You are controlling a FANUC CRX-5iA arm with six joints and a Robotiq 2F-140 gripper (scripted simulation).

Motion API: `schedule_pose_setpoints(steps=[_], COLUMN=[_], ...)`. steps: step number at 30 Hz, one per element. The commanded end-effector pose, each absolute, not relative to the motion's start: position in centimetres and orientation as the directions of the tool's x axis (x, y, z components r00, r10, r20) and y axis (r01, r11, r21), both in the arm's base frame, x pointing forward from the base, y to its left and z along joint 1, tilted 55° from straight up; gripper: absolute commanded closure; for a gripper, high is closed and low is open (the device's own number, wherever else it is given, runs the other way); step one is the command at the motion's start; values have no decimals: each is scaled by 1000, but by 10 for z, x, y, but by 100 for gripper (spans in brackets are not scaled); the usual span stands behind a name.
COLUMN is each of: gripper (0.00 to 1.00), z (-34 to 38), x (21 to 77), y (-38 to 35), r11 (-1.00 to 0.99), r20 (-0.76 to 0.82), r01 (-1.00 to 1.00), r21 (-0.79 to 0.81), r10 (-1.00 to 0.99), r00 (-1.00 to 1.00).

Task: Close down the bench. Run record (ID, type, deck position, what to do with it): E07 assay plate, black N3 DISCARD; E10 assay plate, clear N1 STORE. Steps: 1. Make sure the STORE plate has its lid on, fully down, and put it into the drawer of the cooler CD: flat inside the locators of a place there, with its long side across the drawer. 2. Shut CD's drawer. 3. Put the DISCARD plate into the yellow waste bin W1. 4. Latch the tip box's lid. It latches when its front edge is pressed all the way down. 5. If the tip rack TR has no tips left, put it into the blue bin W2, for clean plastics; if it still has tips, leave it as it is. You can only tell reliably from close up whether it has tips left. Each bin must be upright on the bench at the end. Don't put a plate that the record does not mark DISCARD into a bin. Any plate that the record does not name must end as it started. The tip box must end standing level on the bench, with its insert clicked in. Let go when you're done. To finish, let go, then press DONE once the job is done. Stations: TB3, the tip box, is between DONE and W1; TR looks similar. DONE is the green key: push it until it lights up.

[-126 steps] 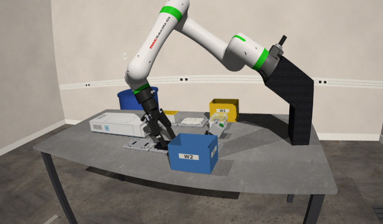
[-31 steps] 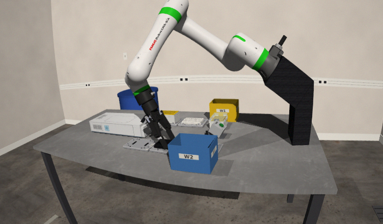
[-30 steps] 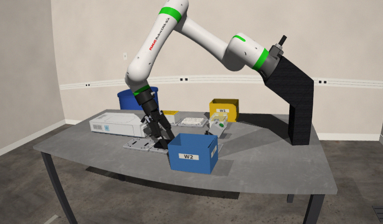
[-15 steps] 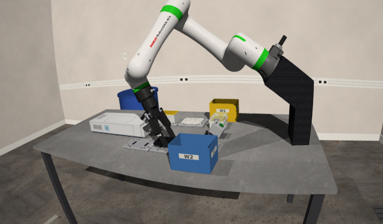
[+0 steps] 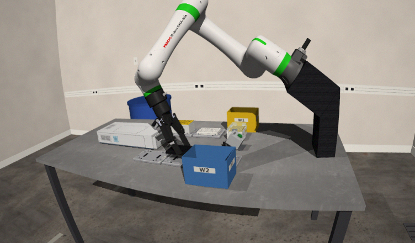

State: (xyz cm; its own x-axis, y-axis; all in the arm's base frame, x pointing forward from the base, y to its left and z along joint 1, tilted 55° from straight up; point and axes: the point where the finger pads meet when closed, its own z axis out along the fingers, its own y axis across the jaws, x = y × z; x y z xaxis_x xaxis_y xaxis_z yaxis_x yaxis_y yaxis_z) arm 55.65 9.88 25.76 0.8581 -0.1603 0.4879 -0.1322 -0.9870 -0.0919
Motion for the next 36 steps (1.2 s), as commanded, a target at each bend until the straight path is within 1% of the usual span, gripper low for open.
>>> schedule_pose_setpoints(steps=[1,36], gripper=[90,90], z=[260,284], x=[554,520], y=[99,101], r11=[-987,-987], r20=[489,489], r01=[-132,-132], r21=[-92,-92], r10=[-160,-160], r00=[858,858])
